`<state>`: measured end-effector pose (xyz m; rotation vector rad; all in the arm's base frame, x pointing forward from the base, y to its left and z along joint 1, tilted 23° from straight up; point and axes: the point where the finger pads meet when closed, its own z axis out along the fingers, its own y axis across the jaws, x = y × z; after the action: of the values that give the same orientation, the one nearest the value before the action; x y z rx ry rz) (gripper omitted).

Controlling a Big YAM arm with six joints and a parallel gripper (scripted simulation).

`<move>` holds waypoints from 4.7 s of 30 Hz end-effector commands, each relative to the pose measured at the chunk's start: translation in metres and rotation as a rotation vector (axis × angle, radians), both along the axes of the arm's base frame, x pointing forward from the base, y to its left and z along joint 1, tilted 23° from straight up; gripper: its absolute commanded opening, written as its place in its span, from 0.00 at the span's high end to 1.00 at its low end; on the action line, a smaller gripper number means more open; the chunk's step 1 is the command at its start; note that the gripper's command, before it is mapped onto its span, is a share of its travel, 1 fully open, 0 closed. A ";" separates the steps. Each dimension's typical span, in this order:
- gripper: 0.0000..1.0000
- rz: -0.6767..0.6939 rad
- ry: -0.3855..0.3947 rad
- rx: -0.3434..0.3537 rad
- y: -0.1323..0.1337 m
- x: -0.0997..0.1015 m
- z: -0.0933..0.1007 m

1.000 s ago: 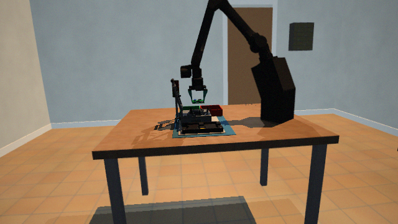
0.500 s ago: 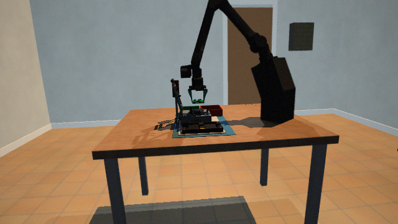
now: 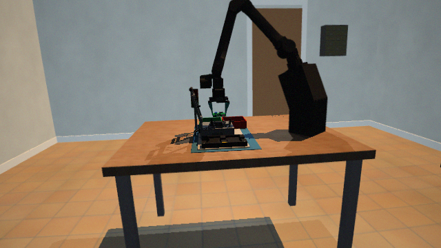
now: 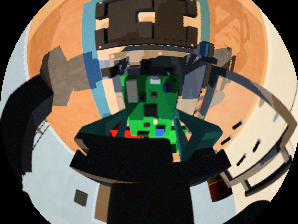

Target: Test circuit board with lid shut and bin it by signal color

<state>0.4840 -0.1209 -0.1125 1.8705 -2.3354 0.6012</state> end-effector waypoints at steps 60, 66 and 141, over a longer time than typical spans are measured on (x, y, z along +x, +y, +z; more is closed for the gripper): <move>0.28 -0.007 -0.023 -0.001 -0.020 0.014 -0.021; 0.28 -0.006 -0.023 -0.001 -0.020 0.014 -0.021; 0.28 -0.005 -0.005 0.001 -0.019 0.006 -0.031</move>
<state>0.4899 -0.1331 -0.1418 1.8699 -2.3355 0.6020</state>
